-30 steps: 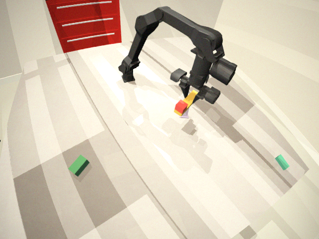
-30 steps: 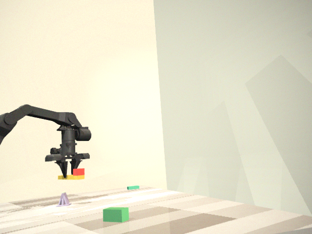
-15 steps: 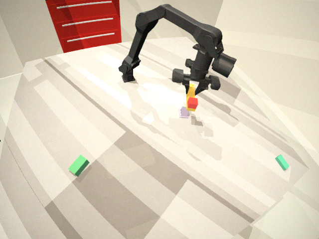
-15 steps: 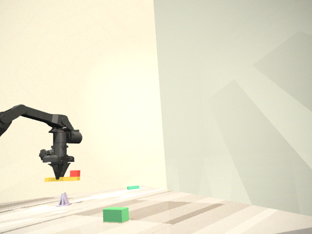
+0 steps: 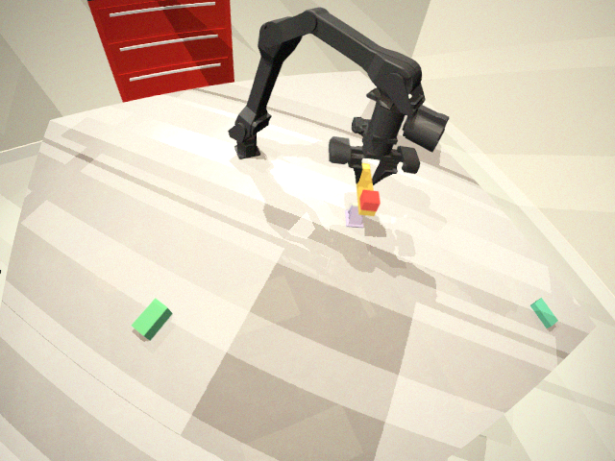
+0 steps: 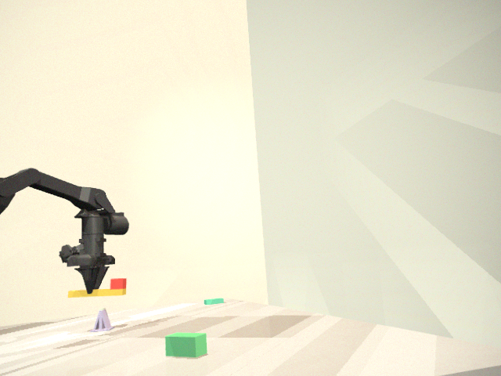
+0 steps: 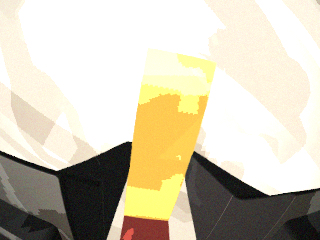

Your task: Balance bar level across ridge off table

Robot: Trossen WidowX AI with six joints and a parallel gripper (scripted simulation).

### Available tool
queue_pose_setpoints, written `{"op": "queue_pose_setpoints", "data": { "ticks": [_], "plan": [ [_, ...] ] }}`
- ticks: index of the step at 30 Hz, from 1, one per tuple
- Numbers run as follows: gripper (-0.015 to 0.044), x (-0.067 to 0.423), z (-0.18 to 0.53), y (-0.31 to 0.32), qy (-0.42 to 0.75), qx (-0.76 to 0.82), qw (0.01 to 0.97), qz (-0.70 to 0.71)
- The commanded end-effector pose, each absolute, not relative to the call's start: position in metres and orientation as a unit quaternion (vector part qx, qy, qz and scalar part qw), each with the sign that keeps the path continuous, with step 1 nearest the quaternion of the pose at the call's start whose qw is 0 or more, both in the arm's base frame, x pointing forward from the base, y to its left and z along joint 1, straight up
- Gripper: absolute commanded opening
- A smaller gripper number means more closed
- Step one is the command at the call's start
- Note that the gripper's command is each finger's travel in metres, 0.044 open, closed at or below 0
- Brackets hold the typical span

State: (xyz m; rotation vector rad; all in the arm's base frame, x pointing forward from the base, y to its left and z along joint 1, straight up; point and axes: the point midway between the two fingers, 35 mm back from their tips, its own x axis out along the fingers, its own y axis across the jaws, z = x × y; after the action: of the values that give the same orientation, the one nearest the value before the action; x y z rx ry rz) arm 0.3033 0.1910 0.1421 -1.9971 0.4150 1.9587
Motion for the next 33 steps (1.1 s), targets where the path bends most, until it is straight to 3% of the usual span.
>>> {"op": "queue_pose_setpoints", "data": {
  "ticks": [1,33],
  "plan": [
    [0.0,0.303,0.139,0.191,0.14,-0.7,0.158,0.682],
    [0.0,0.302,0.113,0.188,0.139,-0.701,0.157,0.682]
  ]
}}
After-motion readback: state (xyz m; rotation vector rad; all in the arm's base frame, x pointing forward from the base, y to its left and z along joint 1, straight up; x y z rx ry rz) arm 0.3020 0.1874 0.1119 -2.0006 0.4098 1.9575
